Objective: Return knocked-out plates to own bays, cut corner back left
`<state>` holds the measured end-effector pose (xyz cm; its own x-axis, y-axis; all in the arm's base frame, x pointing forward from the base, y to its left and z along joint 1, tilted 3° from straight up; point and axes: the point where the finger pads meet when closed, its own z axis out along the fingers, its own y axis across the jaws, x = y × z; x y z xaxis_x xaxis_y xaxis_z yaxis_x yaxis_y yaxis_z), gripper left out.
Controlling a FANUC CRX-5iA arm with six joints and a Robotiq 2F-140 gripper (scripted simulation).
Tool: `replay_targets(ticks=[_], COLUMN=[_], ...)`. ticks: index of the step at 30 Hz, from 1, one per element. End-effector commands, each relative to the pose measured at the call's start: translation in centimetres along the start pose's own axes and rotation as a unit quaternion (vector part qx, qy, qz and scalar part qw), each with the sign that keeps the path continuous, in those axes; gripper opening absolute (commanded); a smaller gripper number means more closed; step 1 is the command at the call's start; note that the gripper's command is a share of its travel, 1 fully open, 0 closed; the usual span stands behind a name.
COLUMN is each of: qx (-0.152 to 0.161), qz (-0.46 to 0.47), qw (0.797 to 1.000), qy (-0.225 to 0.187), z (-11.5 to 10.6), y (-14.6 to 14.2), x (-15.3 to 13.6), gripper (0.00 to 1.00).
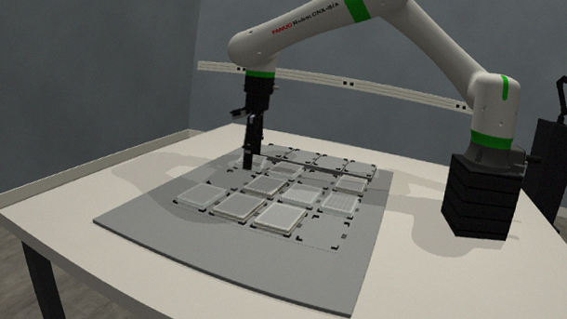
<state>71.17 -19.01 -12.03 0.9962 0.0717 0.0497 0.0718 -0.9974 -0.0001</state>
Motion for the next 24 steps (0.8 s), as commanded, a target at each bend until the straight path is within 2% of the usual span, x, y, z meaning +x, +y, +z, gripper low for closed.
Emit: replay_targets(ticks=[1,24], qx=[-0.001,-0.001], qz=[0.0,0.0], qw=[1.0,1.0], qy=[0.001,0.001], z=[-0.17,-0.71], y=[0.05,0.05], x=[0.11,0.11], gripper=[0.1,0.1])
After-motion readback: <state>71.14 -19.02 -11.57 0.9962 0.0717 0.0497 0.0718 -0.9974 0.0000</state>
